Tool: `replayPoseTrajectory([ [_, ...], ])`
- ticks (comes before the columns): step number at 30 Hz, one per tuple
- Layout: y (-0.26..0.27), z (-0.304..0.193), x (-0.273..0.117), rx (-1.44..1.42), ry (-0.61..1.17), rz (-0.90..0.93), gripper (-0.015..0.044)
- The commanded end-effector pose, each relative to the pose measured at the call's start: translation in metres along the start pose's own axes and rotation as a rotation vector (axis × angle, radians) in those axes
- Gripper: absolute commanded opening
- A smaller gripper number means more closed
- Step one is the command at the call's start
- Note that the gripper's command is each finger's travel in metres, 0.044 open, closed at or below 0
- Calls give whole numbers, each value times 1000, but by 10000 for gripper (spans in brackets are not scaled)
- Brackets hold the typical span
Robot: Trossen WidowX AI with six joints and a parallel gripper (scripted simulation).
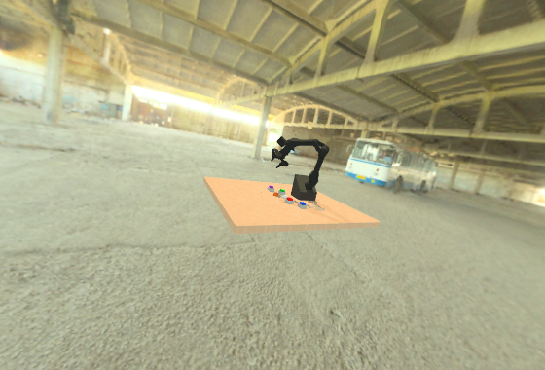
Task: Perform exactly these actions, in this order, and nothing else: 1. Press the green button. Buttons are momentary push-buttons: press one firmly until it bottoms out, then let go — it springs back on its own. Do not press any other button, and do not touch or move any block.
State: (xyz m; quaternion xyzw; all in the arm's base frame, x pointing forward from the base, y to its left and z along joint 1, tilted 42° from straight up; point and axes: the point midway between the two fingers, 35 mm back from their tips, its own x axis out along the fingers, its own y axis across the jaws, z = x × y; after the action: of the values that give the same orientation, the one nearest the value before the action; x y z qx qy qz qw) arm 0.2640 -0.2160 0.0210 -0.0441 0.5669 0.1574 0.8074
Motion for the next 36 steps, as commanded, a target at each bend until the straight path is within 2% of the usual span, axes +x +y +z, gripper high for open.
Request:
replayPoseTrajectory([
  [1, 66, -35, 26, 198, 93, 294, 400],
  [3, 103, -50, 30, 311, 154, 451, 400],
  [5, 121, -56, 30, 369, 186, 528, 400],
  [11, 123, -56, 29, 376, 190, 537, 400],
  [17, 154, -61, 80, 376, 189, 538, 242],
  [25, 156, -61, 82, 376, 189, 538, 32],
  [26, 156, -61, 82, 376, 189, 538, 20],
  [36, 157, -61, 84, 376, 189, 538, 20],
])
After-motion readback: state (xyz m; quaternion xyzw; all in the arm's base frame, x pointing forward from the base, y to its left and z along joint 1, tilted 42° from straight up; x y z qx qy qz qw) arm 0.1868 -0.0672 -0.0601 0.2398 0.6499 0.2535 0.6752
